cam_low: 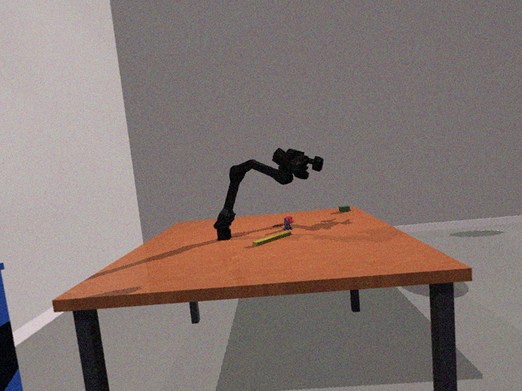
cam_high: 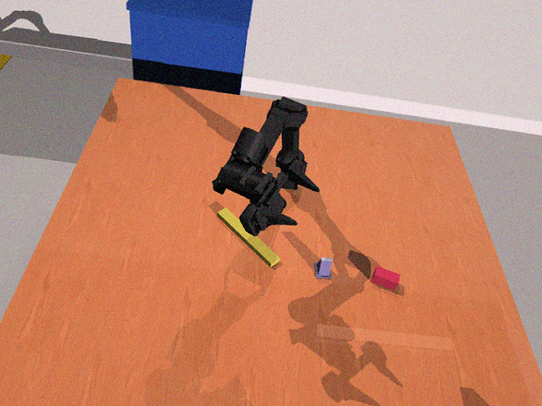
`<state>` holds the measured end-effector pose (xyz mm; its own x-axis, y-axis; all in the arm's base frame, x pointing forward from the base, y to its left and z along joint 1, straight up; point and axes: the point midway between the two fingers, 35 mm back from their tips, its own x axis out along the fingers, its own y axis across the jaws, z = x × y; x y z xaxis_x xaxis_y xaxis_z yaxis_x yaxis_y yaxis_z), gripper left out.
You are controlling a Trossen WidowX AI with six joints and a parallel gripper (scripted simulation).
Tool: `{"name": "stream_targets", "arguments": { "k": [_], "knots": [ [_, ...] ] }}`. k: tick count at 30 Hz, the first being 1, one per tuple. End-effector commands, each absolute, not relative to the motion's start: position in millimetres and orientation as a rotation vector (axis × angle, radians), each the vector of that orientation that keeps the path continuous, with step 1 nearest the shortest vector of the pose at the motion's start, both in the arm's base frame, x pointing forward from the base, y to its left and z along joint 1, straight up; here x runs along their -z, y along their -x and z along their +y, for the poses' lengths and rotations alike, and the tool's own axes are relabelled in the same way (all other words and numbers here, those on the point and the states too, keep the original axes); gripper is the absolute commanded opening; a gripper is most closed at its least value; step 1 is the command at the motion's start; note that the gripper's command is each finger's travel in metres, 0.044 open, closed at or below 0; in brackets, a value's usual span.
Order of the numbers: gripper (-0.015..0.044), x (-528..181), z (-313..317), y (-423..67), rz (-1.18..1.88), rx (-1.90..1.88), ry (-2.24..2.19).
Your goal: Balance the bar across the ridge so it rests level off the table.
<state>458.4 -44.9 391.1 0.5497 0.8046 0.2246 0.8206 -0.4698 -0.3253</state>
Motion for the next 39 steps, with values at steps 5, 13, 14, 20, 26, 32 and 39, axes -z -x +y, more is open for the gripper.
{"name": "stream_targets", "arguments": {
  "k": [5, 13, 14, 20, 26, 32, 39],
  "knots": [
    [0.0315, -391, -53, -466, -1.213, 0.01, 2.312],
    [0.0315, -384, -73, -482, -0.952, -0.083, 2.124],
    [0.0315, -383, -76, -484, -0.919, -0.094, 2.1],
    [0.0315, -369, -91, -494, -0.72, -0.155, 1.961],
    [0.0315, -349, -107, -500, -0.52, -0.211, 1.822],
    [0.0315, -324, -121, -500, -0.319, -0.261, 1.686],
    [0.0315, -291, -135, -494, -0.083, -0.313, 1.529]
  ]
}}
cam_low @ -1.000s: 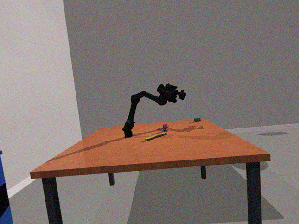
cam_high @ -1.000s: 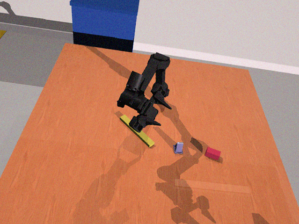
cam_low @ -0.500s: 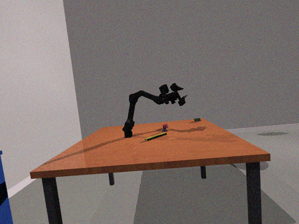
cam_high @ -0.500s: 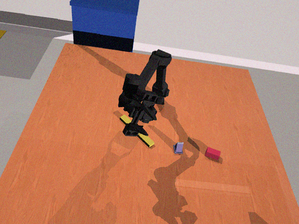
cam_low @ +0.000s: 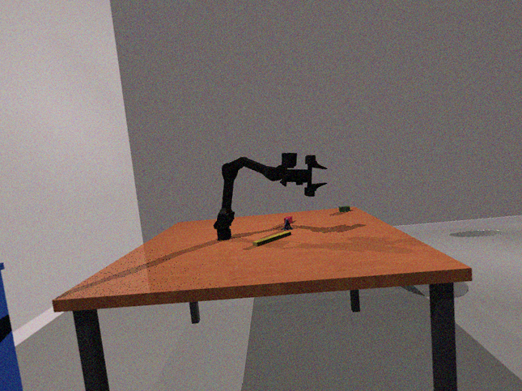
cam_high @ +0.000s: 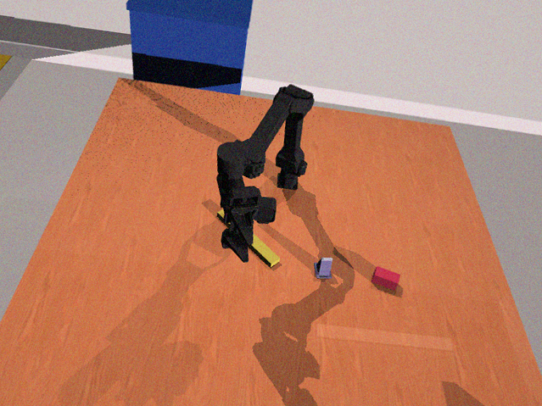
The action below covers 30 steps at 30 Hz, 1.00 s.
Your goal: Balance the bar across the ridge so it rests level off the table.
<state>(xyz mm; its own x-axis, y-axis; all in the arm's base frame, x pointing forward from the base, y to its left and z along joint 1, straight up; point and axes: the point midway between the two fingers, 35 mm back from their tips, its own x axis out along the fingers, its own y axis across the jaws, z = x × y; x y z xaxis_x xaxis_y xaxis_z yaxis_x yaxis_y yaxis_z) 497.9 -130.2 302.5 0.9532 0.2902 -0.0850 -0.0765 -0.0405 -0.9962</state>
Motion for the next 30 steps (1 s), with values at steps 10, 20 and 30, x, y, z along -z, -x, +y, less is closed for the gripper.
{"name": "stream_targets", "arguments": {
  "k": [10, 20, 30],
  "knots": [
    [0.0315, -238, -150, -468, 0.254, -0.38, 1.311],
    [0.0315, -187, -155, -423, 0.59, -0.44, 1.104],
    [0.0315, -146, -153, -361, 0.924, -0.498, 0.91]
  ]
}}
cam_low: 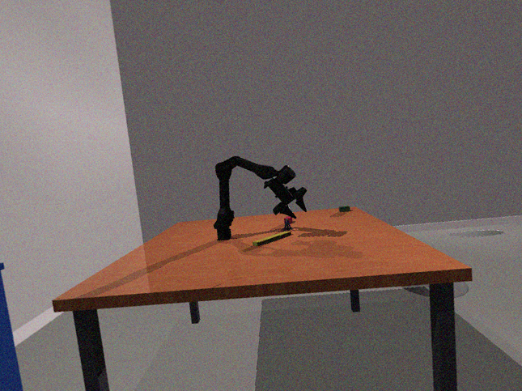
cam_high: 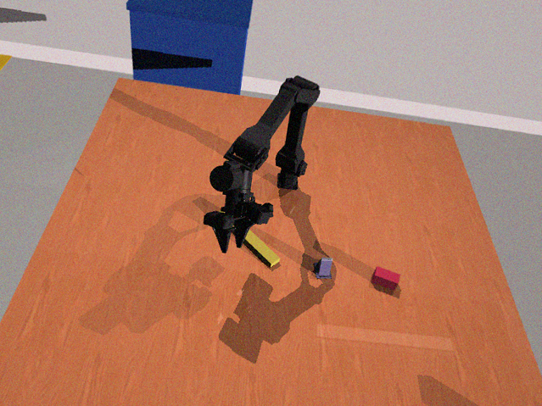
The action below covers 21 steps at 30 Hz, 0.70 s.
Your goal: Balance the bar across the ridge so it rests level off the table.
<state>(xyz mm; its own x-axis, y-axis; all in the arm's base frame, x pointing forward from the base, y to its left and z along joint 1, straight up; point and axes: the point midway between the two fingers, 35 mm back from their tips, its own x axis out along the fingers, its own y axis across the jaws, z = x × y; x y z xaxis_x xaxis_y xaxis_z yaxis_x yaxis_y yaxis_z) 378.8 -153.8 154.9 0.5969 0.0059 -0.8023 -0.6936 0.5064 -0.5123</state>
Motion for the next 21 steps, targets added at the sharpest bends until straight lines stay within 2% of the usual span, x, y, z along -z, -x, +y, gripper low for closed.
{"name": "stream_targets", "arguments": {
  "k": [1, 16, 21],
  "knots": [
    [0.0315, -143, -152, -354, 0.958, -0.504, 0.891],
    [0.0315, -117, -135, -242, 1.445, -0.596, 0.64],
    [0.0315, -117, -134, -237, 1.467, -0.601, 0.63]
  ]
}}
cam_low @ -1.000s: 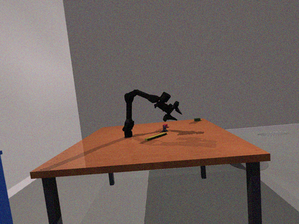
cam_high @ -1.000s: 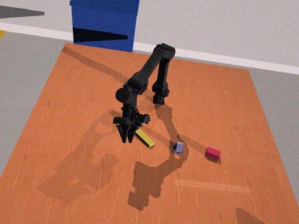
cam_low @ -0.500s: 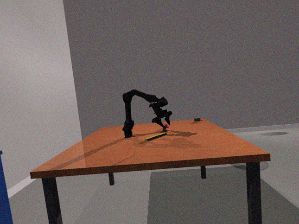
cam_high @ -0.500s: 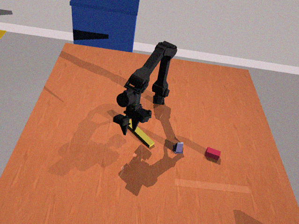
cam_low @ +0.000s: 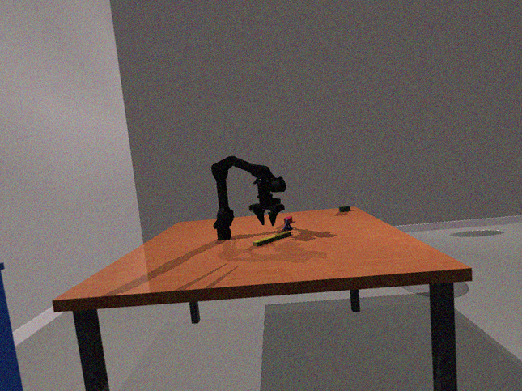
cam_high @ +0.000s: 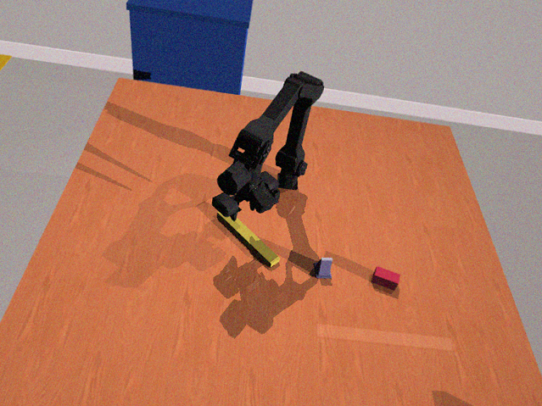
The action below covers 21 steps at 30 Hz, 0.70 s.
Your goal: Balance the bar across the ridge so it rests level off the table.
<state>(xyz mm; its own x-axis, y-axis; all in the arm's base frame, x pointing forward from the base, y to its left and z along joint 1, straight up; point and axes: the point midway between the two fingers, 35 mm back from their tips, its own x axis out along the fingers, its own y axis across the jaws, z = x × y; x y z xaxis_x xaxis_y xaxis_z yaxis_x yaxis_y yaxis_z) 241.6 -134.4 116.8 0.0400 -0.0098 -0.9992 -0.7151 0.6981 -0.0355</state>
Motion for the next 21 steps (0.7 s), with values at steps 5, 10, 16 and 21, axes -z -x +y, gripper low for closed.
{"name": "stream_targets", "arguments": {
  "k": [5, 10, 16, 21],
  "knots": [
    [0.0315, -101, -134, -238, 1.467, -0.601, 0.63],
    [0.0315, -73, -134, -237, 1.467, -0.601, 0.63],
    [0.0315, -70, -134, -238, 1.467, -0.601, 0.63],
    [0.0315, -63, -134, -238, 1.467, -0.601, 0.63]
  ]
}}
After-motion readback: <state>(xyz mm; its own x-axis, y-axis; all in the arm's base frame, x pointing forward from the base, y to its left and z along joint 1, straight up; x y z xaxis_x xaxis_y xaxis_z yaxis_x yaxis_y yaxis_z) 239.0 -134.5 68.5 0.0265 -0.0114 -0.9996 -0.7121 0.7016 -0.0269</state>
